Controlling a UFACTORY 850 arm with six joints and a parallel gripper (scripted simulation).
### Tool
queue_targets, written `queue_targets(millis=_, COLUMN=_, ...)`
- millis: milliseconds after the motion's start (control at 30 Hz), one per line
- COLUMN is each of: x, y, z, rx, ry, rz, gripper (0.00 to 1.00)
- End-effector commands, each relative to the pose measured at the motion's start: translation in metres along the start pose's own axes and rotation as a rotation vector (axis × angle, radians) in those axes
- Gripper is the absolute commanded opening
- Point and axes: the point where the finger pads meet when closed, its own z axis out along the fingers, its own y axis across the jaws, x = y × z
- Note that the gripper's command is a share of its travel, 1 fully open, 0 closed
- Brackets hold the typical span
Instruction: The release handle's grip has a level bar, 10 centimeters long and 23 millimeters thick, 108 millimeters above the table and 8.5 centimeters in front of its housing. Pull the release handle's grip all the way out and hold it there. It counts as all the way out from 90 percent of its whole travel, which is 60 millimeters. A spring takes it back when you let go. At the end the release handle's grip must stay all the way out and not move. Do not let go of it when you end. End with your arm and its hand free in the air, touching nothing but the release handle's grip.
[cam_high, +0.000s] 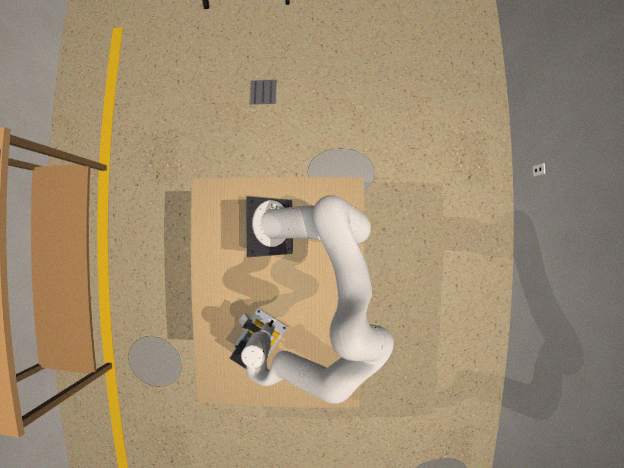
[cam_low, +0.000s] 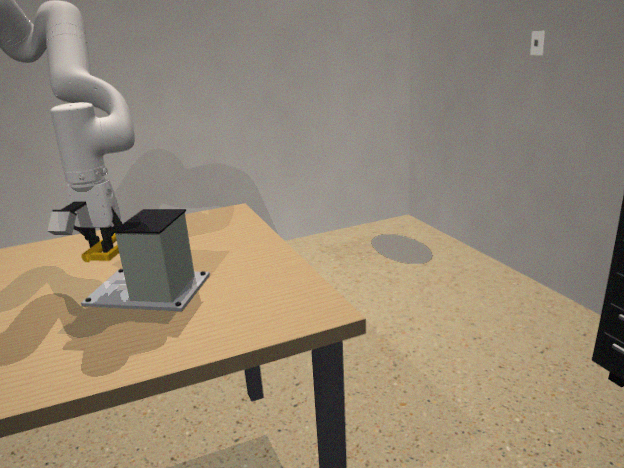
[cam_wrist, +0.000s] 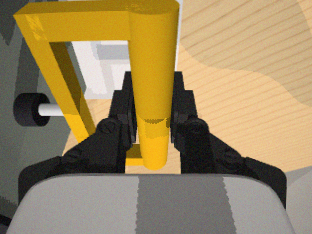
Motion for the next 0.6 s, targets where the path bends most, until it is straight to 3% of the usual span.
queue_targets(millis=0, x=-0.0003, y=-0.0008, z=-0.0007, rx=0.002, ry=0.0, rz=-0.001, gripper=0.0)
queue_targets(millis=567, x=-0.0002, y=0.0051, z=-0.0007, rx=0.002, ry=0.0, rz=-0.001, gripper=0.0)
